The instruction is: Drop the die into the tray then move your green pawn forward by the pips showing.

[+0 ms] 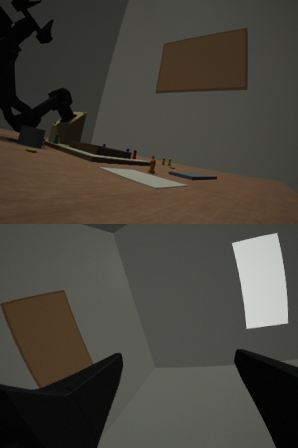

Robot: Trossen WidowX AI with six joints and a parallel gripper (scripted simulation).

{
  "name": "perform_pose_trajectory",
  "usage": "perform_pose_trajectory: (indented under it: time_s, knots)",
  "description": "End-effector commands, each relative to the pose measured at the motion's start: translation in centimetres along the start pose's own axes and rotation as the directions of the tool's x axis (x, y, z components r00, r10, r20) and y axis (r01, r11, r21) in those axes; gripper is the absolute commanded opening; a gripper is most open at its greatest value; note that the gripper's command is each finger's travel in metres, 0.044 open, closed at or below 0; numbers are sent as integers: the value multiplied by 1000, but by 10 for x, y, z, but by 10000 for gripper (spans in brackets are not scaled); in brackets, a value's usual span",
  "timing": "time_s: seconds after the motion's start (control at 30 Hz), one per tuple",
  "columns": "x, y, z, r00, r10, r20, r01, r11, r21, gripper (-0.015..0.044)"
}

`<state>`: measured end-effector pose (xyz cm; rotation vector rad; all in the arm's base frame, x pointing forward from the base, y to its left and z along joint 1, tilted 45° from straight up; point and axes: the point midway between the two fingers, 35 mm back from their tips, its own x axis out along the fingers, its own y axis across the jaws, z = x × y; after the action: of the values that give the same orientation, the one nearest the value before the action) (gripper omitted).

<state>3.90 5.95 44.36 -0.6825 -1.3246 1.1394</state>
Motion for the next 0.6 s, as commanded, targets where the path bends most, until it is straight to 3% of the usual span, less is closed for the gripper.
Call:
perform_pose_trajectory:
  time_s: [0.0, 0.13, 0.27, 0.43, 0.57]
  knots:
    - [1, 1, 0, 1000, 5, -9, -5, 1000, -1, 374]
    - [21, 25, -4, 978, 90, -189, -94, 995, -13, 275]
    - [39, 54, -24, 894, 169, -416, -180, 984, 13, 275]
    - [49, 84, -64, 713, 224, -664, -210, 972, 102, 275]
    - [42, 104, -104, 508, 246, -825, -184, 967, 175, 275]
